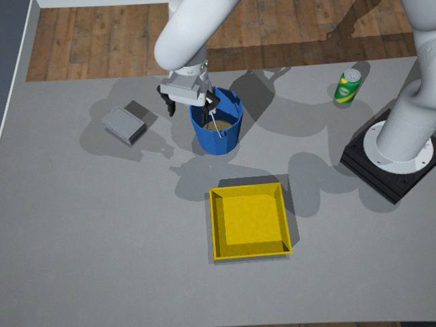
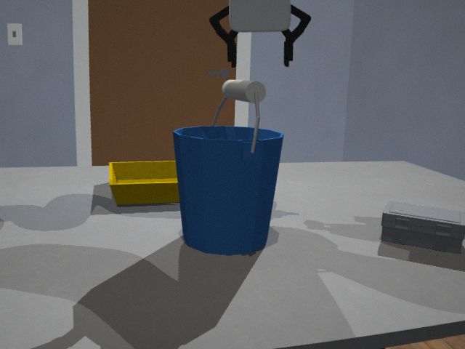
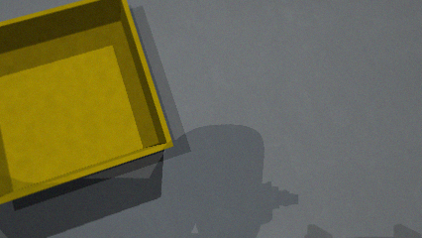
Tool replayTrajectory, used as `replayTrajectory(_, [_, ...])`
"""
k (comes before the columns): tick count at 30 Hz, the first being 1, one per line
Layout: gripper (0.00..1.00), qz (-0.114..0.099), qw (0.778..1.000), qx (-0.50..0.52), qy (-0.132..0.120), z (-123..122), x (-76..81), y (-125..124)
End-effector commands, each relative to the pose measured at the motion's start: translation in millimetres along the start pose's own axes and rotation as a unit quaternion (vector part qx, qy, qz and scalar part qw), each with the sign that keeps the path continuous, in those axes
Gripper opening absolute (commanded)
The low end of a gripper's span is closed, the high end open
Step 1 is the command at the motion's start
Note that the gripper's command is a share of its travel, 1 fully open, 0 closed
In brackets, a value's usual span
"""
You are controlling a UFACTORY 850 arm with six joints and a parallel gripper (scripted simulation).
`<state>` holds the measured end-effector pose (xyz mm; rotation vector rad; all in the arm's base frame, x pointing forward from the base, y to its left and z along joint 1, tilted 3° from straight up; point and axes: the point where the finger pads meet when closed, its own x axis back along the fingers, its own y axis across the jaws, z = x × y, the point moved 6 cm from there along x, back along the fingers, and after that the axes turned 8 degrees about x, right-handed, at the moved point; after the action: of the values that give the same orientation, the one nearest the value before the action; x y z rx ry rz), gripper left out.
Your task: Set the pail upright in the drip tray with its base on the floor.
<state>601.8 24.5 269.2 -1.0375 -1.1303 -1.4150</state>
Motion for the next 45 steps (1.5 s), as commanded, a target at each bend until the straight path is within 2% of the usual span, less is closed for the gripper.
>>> replayTrajectory(1, [1.0,0.02,0.997,0.072,-0.037,-24.3,18.4,-10.5])
replayTrajectory(8, [1.0,0.047,0.983,0.156,-0.08,-57.6,40.6,-23.4])
replayTrajectory(17, [1.0,0.062,0.974,0.193,-0.102,-73.9,51.9,-29.5])
replayTrajectory(45, [1.0,0.063,0.973,0.198,-0.104,-76.3,52.0,-30.4])
